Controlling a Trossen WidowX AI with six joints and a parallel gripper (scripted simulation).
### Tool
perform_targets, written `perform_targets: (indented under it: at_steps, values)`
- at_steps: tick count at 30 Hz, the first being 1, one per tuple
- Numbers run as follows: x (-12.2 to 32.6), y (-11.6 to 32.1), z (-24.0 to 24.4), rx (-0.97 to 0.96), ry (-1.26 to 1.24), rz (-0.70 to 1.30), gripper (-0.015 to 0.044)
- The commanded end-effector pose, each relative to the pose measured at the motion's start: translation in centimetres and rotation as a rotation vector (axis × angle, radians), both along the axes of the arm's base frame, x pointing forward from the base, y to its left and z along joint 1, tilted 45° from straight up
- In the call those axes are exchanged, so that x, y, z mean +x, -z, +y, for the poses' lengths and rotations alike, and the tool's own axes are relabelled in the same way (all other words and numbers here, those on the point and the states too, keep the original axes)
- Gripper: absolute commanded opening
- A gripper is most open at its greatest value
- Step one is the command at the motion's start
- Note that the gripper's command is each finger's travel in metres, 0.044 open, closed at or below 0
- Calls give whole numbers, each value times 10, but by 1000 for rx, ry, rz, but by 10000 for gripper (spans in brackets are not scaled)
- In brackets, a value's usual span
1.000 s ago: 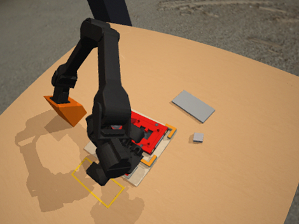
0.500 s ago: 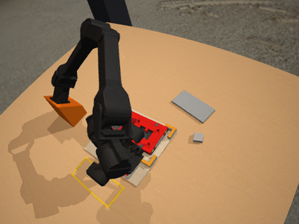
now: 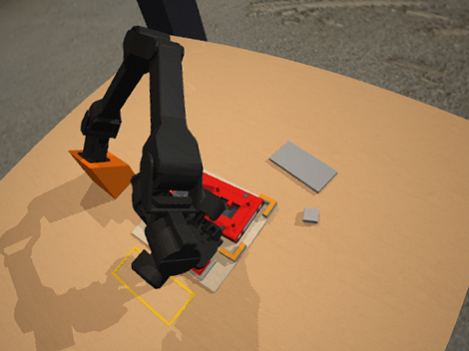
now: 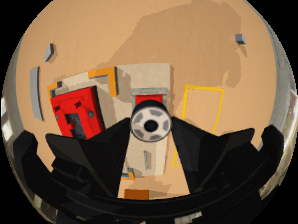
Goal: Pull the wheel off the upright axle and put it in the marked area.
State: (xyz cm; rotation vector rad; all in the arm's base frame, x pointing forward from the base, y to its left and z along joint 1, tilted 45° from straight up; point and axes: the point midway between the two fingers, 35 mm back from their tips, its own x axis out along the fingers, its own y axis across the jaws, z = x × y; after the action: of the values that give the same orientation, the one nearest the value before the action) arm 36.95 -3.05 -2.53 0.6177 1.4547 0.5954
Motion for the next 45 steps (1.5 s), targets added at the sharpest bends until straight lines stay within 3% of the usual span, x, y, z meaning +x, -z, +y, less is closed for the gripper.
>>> perform_targets:
  at_steps: [1,45]
  values:
    - [0,-2,-3,-1,0,-2,0]
    - [-1,-14,-15,0,4,-2,0]
